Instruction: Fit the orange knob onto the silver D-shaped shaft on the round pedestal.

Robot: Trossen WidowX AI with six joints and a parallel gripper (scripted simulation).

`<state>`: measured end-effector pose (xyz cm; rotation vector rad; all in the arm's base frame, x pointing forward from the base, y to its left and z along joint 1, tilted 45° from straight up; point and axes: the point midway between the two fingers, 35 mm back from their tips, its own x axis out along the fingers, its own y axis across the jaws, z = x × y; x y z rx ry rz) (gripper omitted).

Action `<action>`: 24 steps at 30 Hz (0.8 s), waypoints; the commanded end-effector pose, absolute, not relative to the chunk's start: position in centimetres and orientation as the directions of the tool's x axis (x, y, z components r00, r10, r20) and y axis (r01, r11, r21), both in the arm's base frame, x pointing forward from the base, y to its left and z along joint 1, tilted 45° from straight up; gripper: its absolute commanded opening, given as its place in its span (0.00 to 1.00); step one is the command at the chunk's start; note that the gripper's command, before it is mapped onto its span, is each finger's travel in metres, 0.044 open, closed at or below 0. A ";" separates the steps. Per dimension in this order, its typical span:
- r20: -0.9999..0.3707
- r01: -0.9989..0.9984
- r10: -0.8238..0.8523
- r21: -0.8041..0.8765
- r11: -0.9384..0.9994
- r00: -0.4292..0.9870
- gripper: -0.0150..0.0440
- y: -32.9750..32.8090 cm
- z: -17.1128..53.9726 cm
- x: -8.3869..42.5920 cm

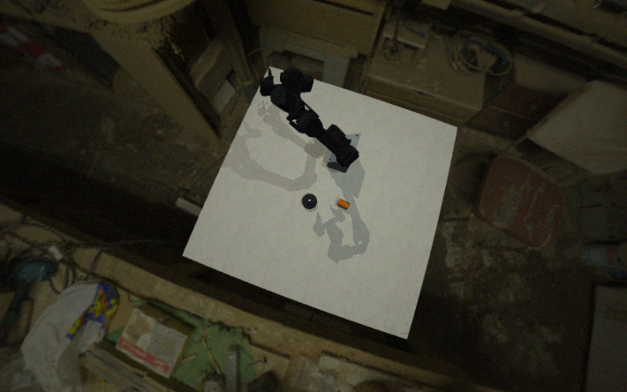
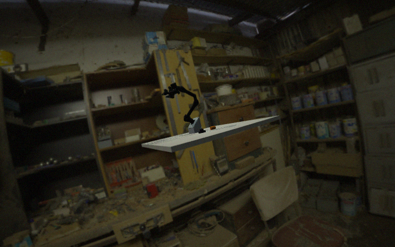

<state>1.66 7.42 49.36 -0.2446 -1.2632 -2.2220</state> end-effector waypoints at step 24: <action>-0.355 0.945 -0.908 0.148 -0.292 -0.225 1.00 -24.2 40.1 -2.0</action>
